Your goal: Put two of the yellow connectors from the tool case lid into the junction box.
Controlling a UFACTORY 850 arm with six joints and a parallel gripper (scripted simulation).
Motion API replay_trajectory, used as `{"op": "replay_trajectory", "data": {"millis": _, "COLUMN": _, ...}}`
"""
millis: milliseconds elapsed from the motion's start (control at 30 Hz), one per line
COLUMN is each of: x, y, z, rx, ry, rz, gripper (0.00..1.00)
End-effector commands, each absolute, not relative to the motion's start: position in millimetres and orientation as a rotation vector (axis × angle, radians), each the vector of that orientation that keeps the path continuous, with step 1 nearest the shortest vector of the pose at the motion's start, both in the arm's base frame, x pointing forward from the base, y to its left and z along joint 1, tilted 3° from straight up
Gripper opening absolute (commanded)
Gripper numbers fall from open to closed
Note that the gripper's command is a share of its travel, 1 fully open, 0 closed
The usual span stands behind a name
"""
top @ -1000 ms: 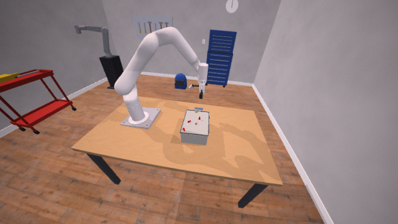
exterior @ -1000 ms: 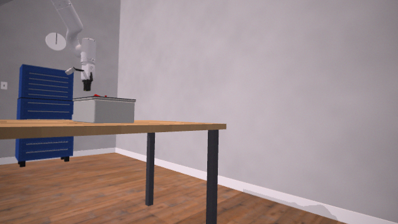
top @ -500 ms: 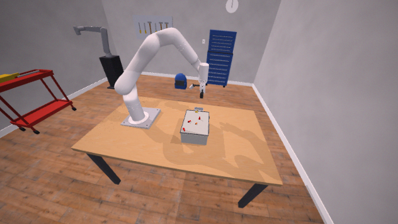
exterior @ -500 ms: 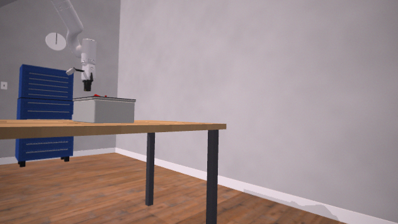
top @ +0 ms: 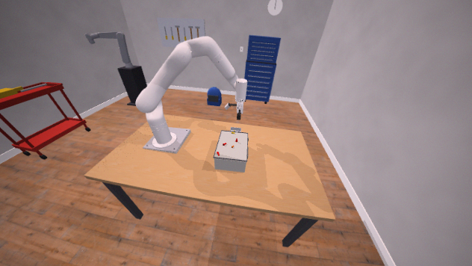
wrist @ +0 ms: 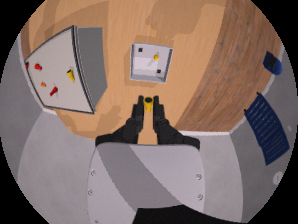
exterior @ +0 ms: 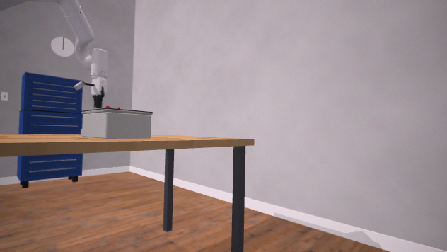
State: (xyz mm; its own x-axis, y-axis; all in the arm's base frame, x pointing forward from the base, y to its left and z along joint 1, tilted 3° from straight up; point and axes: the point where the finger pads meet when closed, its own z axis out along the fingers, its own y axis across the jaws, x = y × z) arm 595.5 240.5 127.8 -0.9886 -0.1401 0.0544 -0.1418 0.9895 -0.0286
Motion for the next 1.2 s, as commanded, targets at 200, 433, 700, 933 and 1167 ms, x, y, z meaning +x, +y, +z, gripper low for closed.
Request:
{"op": "replay_trajectory", "data": {"millis": 200, "x": 592, "y": 238, "z": 36, "rx": 0.219, "ry": -3.083, "rz": 0.049, "gripper": 0.02}}
{"op": "replay_trajectory", "data": {"millis": 433, "x": 590, "y": 236, "z": -1, "rx": 0.219, "ry": -3.083, "rz": 0.049, "gripper": 0.02}}
{"op": "replay_trajectory", "data": {"millis": 700, "x": 589, "y": 235, "z": -26, "rx": 0.219, "ry": -3.083, "rz": 0.049, "gripper": 0.02}}
{"op": "replay_trajectory", "data": {"millis": 933, "x": 589, "y": 235, "z": -26, "rx": 0.219, "ry": -3.083, "rz": 0.049, "gripper": 0.02}}
{"op": "replay_trajectory", "data": {"millis": 1167, "x": 589, "y": 235, "z": -26, "rx": 0.219, "ry": -3.083, "rz": 0.049, "gripper": 0.29}}
